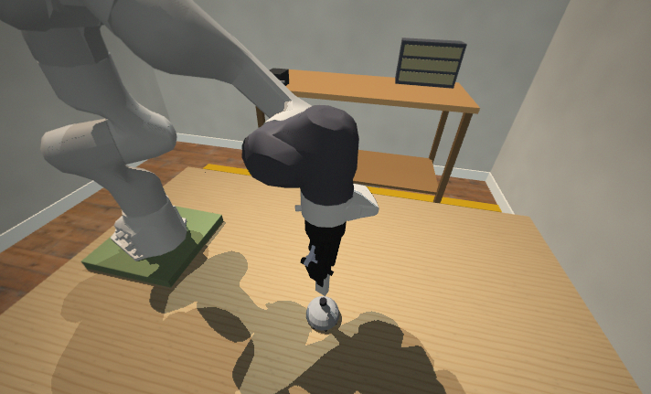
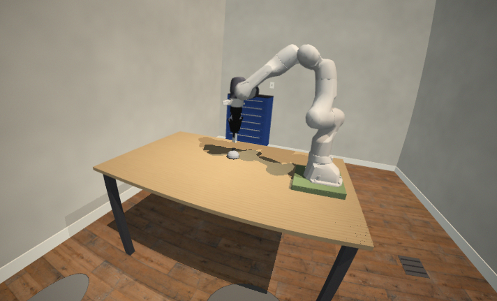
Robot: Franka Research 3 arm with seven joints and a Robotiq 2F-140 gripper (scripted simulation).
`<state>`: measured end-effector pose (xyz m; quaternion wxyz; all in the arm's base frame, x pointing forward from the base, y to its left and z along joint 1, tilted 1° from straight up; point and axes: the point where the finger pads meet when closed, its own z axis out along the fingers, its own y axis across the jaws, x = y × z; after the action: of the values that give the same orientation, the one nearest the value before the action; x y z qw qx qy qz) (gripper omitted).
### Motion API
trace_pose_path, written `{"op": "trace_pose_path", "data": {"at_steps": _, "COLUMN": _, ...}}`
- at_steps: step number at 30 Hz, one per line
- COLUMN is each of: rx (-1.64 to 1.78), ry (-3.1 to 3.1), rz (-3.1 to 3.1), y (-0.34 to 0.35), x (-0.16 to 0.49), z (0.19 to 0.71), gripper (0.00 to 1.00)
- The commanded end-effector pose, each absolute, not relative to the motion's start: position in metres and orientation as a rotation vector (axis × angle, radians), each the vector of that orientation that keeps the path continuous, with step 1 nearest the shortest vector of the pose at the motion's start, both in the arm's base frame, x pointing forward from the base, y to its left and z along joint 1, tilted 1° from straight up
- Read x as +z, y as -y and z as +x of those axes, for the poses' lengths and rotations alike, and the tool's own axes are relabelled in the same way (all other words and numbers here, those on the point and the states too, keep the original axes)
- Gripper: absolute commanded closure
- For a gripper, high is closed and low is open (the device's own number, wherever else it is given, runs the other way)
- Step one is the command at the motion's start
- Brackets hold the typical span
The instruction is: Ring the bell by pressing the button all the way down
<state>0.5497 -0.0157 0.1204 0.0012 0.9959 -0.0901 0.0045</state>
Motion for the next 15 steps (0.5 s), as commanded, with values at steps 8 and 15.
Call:
{"op": "trace_pose_path", "data": {"at_steps": 8, "rx": 0.03, "ry": 0.293, "rz": 3.122, "y": 0.018, "x": 0.105, "z": 0.553, "gripper": 1.0}}
{"op": "trace_pose_path", "data": {"at_steps": 15, "rx": 0.03, "ry": 0.293, "rz": 3.122, "y": 0.019, "x": 0.095, "z": 0.554, "gripper": 1.0}}
